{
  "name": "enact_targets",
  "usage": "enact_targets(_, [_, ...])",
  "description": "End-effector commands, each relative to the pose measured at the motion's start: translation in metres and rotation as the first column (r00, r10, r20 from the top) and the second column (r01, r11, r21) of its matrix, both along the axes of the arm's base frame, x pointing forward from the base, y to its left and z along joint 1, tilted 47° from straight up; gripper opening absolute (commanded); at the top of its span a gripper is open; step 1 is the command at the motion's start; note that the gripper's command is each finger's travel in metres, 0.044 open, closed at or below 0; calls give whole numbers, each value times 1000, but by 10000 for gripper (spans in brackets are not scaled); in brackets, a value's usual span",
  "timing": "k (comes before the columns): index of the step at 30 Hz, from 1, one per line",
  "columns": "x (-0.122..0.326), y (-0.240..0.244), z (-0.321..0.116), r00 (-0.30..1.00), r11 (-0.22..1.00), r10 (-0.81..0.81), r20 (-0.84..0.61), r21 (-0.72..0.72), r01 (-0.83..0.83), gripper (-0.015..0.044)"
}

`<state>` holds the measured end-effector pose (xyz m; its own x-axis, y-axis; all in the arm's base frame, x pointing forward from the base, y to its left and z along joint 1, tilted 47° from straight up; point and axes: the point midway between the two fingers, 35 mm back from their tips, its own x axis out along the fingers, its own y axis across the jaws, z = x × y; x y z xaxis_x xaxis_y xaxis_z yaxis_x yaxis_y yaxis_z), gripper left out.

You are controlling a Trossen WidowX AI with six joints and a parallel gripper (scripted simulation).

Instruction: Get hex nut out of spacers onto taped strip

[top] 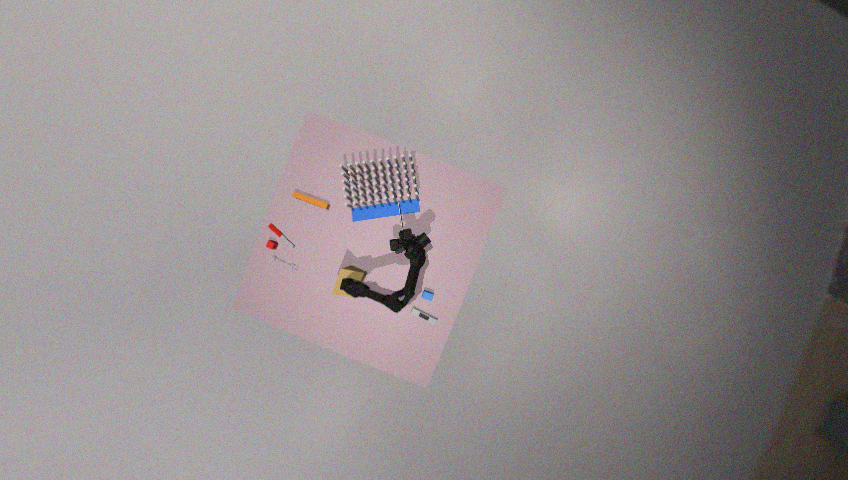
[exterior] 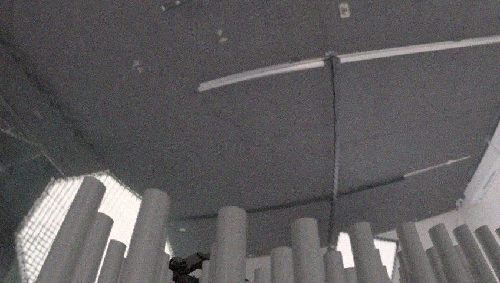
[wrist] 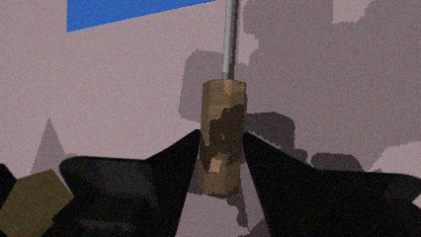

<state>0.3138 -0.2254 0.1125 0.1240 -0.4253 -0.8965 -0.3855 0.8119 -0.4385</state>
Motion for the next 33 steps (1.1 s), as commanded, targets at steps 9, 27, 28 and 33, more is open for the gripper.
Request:
enact_targets(9, [1,7,10,1000,1000,-3,7,-2,3,0])
enact_targets(27, [-25,26,46,1000,1000,0,3,3,0,0])
enact_targets(28, [-23,31,51,1000,1000,-1,4,3,1,0])
enact_targets(33, [-17,52,72,1000,1000,-3,6,5,3,0])
